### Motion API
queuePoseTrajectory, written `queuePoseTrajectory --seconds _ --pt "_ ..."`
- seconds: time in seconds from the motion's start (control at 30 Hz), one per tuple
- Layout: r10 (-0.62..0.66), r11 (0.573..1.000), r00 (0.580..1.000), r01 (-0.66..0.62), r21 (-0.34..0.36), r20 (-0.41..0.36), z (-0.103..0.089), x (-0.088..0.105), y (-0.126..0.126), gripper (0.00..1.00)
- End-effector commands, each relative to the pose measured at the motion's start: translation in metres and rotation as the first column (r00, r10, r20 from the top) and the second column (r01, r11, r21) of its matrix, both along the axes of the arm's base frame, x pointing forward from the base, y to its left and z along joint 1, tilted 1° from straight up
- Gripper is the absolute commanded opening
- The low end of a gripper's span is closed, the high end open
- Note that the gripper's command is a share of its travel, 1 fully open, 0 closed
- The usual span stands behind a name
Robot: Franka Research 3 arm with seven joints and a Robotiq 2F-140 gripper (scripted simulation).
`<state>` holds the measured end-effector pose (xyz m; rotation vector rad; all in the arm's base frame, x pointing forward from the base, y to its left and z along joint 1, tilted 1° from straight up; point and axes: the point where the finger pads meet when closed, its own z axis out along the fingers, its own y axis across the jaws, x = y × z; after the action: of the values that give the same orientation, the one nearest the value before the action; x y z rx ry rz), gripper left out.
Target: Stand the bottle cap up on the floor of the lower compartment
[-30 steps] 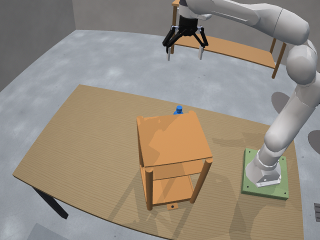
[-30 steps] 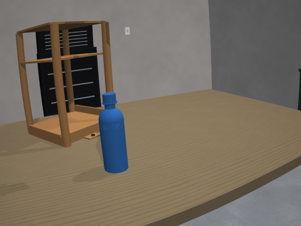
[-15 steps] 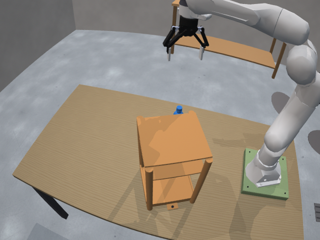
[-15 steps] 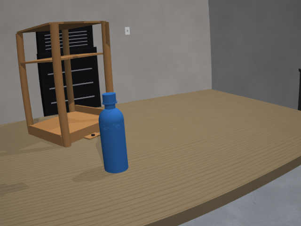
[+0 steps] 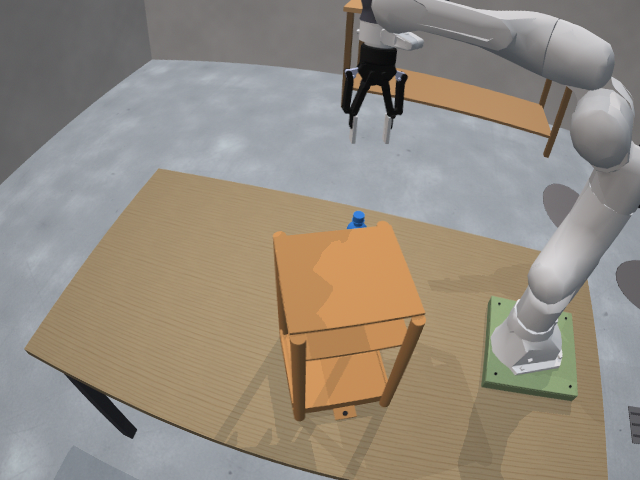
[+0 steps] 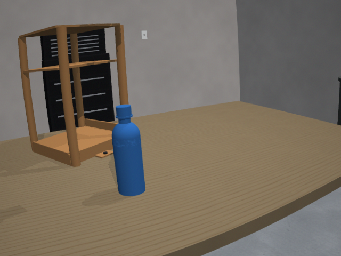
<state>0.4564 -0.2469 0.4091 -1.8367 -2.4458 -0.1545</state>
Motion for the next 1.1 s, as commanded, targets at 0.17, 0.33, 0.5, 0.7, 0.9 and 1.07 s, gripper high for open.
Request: queuePoseTrajectory --seconds 0.17,0.33,0.5,0.7,0.9,1.07 --pt "-0.114 0.933 0.993 0.1 0.345 0.023 -0.063 -0.004 0.046 0.46" --pt "-0.208 0.844 0.978 0.164 0.511 0.031 -0.083 -0.002 0.067 0.46" --pt "-0.301 0.744 0.953 0.215 0.633 0.03 -0.093 0.002 0.079 0.46" --pt "-0.441 0.578 0.897 0.272 0.769 0.013 -0.102 0.01 0.086 0.46" --pt "-0.584 0.391 0.811 0.307 0.868 -0.024 -0.107 0.017 0.08 0.46" --pt "-0.68 0.253 0.73 0.315 0.915 -0.063 -0.11 0.021 0.069 0.46"
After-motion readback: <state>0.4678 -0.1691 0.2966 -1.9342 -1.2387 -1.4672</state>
